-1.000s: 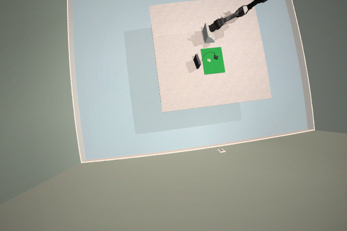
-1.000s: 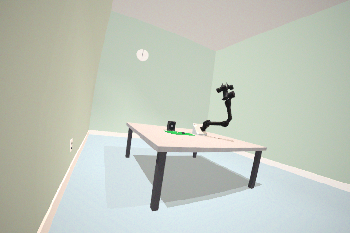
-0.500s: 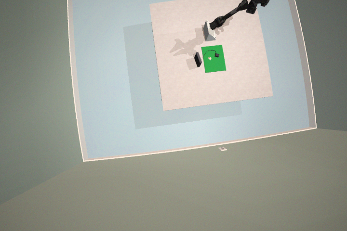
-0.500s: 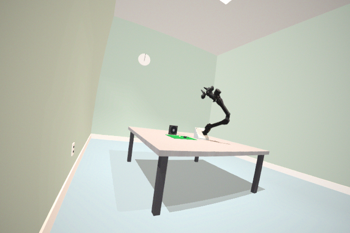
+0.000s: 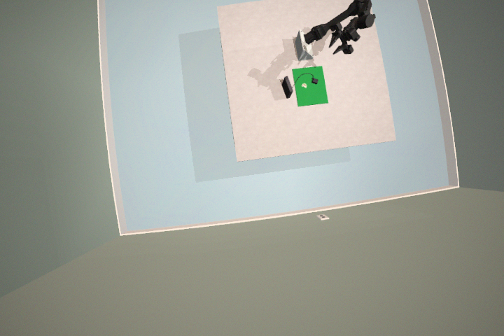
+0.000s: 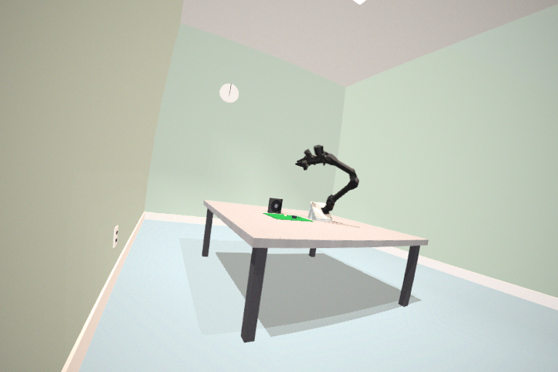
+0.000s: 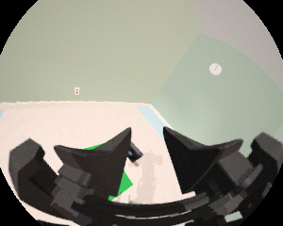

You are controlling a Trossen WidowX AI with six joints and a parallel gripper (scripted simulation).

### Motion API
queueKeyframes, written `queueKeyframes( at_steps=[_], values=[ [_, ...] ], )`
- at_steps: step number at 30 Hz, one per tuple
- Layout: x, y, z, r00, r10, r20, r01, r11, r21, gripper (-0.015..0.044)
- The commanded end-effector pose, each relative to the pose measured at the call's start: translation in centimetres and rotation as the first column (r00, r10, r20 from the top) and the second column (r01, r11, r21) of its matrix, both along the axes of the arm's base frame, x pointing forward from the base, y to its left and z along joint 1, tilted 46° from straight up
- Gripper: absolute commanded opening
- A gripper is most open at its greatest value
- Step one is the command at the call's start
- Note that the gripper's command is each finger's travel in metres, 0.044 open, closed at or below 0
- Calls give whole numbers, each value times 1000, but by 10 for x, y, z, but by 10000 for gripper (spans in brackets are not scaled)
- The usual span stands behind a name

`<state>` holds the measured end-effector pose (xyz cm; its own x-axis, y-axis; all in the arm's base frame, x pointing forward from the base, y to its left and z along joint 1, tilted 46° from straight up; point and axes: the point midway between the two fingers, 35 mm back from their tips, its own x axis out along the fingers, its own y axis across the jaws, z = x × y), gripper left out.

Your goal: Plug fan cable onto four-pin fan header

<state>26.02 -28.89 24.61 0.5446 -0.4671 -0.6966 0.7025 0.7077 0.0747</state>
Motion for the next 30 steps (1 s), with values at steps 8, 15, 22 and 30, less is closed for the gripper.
queueKeyframes(
  at_steps=[8, 15, 22, 30],
  values=[
    [42, 106, -139, 962, -200, -186, 263, 489, 832, 210],
    [41, 180, -185, 777, -201, -596, 580, -136, 803, 210],
    [36, 226, -203, 507, -47, -861, 731, -505, 458, 210],
    [36, 226, -203, 507, -47, -861, 731, -505, 458, 210]
  ],
)
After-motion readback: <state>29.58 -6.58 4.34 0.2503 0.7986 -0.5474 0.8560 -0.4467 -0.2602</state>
